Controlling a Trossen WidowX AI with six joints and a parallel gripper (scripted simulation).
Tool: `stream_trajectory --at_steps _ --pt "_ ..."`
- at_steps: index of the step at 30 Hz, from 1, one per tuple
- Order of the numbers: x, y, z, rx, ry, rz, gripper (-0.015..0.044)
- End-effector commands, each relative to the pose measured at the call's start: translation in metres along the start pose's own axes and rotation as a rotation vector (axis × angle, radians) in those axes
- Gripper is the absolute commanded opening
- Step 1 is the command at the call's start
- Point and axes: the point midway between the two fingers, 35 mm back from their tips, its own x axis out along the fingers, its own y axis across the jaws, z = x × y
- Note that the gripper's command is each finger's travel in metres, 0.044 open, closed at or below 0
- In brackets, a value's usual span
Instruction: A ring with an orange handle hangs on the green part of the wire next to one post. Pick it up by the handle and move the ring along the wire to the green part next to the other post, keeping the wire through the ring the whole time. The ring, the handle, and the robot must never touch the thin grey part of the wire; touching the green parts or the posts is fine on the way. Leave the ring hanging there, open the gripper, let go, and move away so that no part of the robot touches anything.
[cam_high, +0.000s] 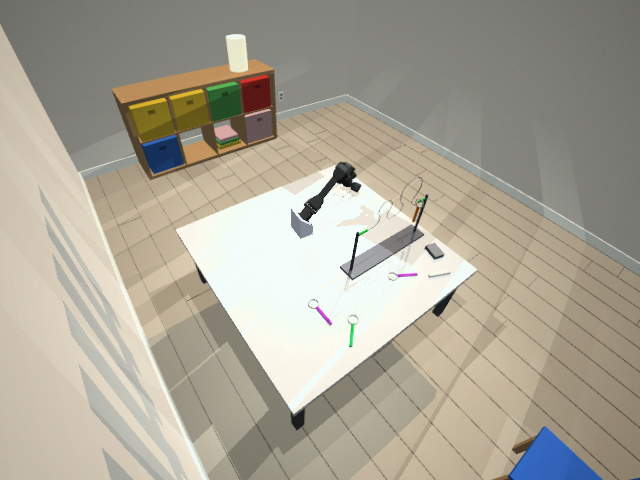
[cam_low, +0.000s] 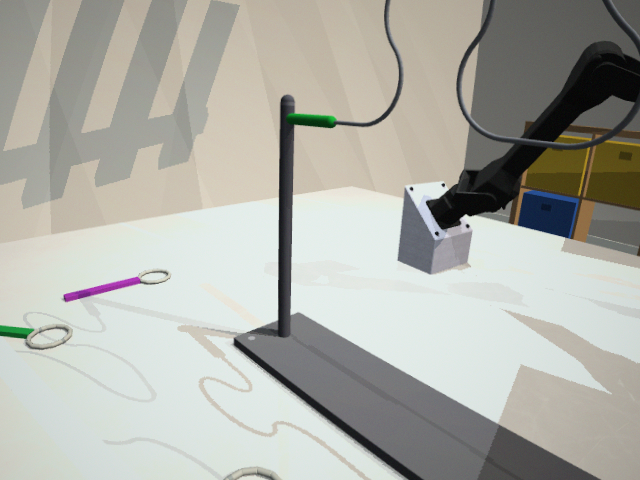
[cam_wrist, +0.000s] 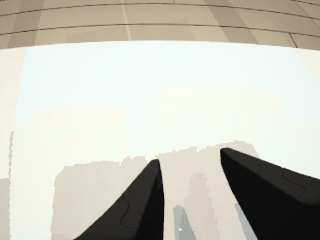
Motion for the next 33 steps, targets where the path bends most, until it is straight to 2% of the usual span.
stream_trajectory --at_steps 1,8,14,21,27,33 --pt "0.018 -0.054 0.010 0.118 -0.020 -0.182 0.0160" --pt "0.036 -0.158 0.015 0.326 -0.078 -0.534 0.0160" --pt "0.037 -0.239 0.008 0.476 -0.155 -0.825 0.0160" --pt "0.018 -0.330 -0.006 0.627 -0.303 -1.158 0.0160" --pt "-0.016 -0.403 -0.016 0.744 -0.521 -1.483 0.0160" --pt "-0.020 -0.410 -0.018 0.755 -0.548 -1.517 0.0160"
